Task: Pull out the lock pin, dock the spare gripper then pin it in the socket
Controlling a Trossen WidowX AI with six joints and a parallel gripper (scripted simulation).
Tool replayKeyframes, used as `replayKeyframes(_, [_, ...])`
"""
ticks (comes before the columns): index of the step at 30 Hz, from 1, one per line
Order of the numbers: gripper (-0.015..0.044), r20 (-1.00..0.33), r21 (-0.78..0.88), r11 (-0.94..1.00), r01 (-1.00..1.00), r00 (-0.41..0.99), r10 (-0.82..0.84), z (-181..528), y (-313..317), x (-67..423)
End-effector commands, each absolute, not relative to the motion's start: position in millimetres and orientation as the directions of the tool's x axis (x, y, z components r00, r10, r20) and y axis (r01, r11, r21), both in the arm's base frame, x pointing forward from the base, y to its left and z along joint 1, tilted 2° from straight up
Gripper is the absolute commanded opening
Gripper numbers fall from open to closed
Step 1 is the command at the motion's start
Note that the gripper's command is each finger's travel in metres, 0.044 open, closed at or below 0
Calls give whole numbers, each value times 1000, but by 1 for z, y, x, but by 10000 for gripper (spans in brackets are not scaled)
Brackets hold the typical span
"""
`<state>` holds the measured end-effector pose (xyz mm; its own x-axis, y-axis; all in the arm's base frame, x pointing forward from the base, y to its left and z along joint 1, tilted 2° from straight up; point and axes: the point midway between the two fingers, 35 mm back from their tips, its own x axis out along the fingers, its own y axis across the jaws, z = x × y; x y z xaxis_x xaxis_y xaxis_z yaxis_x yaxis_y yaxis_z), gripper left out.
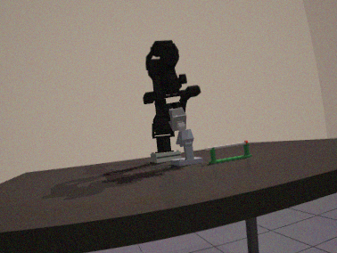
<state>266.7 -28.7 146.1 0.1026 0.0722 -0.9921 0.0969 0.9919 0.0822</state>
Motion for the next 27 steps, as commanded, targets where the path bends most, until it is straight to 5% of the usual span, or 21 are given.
replayKeyframes(1, [0, -996, 68, 993, 94, 64, 62, 153, -24, 259])
replayKeyframes(27, [0, -988, 27, 998, 57, -151, 36, 166, -8, 225])
